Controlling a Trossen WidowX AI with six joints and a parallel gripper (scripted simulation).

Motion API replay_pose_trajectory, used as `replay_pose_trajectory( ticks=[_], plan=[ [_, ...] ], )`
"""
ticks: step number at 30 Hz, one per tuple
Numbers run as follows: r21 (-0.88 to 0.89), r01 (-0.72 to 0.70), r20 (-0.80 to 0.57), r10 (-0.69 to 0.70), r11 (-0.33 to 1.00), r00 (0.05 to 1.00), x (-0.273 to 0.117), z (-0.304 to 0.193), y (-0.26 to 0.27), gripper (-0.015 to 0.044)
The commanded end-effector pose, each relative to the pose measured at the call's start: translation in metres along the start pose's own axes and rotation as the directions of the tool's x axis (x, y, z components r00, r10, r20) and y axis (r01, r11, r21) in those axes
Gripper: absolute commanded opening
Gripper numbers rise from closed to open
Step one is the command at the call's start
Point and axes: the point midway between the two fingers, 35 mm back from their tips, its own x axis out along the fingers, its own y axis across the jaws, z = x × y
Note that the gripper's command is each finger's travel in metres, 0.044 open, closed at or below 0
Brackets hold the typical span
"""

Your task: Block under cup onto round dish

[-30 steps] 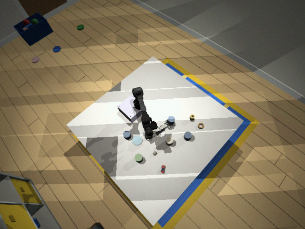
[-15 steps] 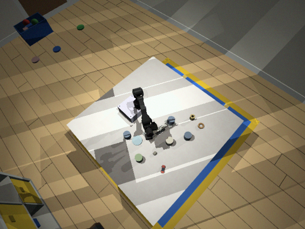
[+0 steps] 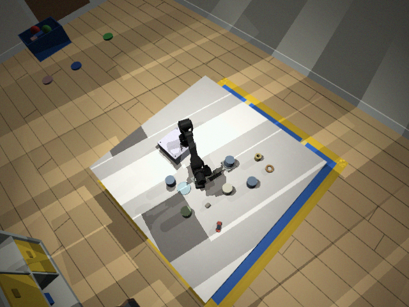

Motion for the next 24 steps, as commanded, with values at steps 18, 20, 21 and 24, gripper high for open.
replay_pose_trajectory(
  ticks=[18, 20, 21, 24],
  plan=[
    [0.004, -0.015, -0.001, 0.015, 1.0, 1.0, 0.006, 0.0, 0.002, 0.0036],
    [0.004, -0.015, -0.001, 0.015, 1.0, 1.0, -0.006, 0.0, 0.0, 0.0],
    [0.004, -0.015, -0.001, 0.015, 1.0, 1.0, -0.012, 0.0, 0.0, 0.0],
    [0.004, -0.015, -0.001, 0.015, 1.0, 1.0, -0.031, 0.0, -0.002, 0.0]
  ],
)
